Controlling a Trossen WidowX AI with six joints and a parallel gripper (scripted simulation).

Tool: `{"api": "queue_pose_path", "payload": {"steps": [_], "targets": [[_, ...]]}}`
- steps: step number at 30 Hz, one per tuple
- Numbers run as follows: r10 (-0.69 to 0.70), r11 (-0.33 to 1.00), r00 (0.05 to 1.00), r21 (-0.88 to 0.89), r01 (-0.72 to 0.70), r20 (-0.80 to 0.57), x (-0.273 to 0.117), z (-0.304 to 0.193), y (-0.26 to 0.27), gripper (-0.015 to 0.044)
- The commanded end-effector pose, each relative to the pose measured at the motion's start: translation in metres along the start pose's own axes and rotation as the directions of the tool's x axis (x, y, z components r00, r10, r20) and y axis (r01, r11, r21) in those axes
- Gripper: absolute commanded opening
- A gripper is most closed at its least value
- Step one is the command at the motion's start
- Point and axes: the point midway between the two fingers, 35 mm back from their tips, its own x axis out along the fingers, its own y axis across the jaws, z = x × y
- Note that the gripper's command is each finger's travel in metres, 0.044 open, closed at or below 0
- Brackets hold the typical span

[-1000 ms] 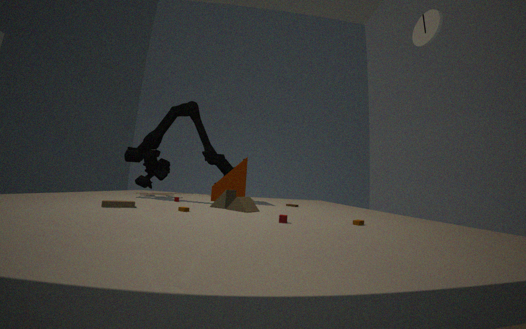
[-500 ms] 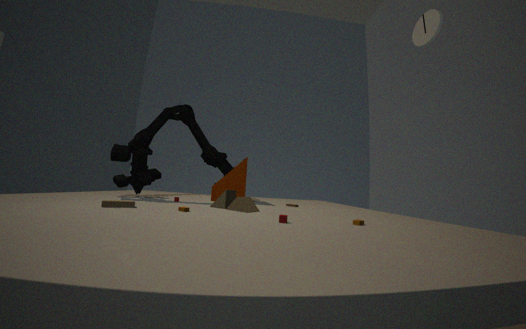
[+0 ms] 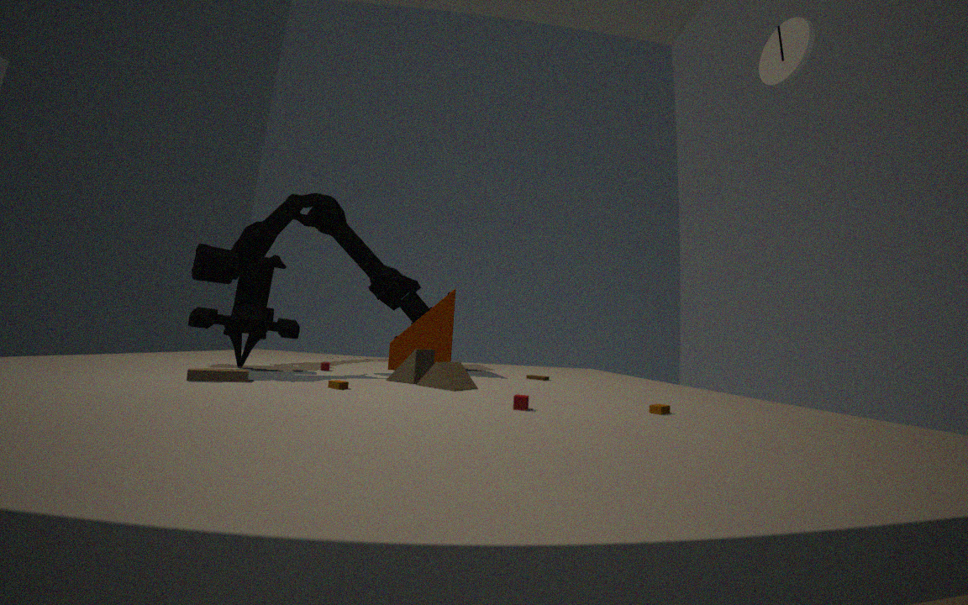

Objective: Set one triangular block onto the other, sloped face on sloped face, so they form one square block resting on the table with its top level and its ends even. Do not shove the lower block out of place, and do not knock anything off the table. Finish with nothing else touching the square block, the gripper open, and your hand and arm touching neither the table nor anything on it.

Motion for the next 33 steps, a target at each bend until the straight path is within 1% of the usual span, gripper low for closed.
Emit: {"api": "queue_pose_path", "payload": {"steps": [1, 7, 16, 25, 33], "targets": [[0.025, 0.985, 0.995, 0.166, -0.041, 0.096, -0.019, 0.068, 0.021, 0.0000], [0.056, 0.943, 0.986, 0.318, -0.104, 0.157, -0.044, 0.129, 0.055, 0.0000], [0.088, 0.792, 0.977, 0.581, -0.185, 0.192, -0.080, 0.201, 0.115, 0.0000], [0.093, 0.592, 0.974, 0.775, -0.220, 0.205, -0.115, 0.250, 0.183, 0.0000], [0.074, 0.374, 0.975, 0.900, -0.223, 0.211, -0.146, 0.278, 0.252, 0.0000]]}}
